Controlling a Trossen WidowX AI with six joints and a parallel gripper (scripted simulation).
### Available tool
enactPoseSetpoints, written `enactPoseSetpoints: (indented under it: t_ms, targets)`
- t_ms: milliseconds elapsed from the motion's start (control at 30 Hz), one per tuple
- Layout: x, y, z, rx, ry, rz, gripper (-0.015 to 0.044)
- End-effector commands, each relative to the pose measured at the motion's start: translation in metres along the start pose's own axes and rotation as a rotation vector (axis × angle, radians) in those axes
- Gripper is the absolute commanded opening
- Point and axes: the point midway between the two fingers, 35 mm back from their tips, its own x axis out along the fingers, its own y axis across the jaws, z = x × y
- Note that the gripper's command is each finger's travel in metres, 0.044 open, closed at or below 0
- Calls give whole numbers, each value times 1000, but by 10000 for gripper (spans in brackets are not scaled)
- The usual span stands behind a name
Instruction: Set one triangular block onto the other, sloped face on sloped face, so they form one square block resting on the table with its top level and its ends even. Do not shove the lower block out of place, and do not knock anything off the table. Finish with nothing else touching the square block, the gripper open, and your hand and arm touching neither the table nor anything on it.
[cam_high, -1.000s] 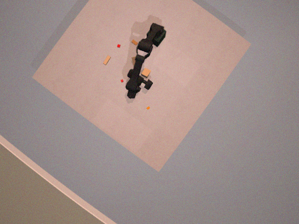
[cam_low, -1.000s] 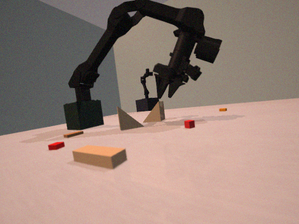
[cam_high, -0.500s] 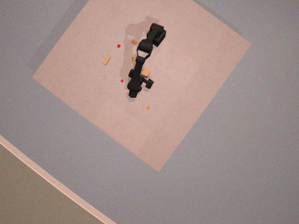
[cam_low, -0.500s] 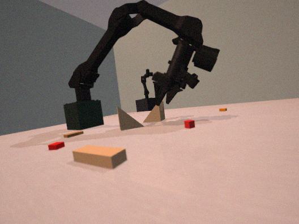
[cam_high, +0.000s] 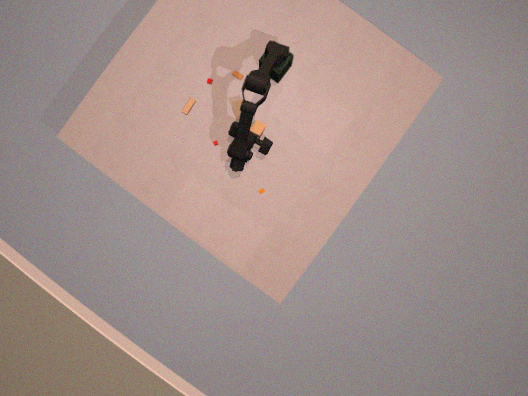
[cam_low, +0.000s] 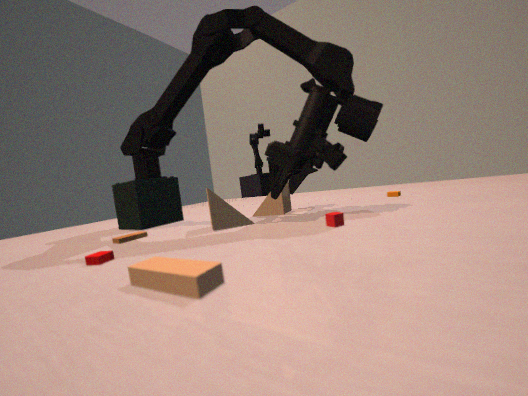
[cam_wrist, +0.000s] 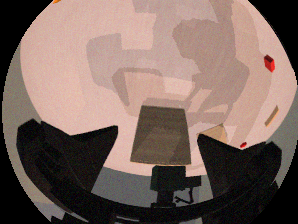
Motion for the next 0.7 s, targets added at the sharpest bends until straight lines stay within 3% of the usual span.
enactPoseSetpoints:
  t_ms: [0, 467, 667]
  targets:
    - [11, -1, -2, -12, 11, -10, 440]
    - [31, -2, -3, -36, 22, -25, 440]
    - [31, -2, -3, -36, 22, -25, 282]
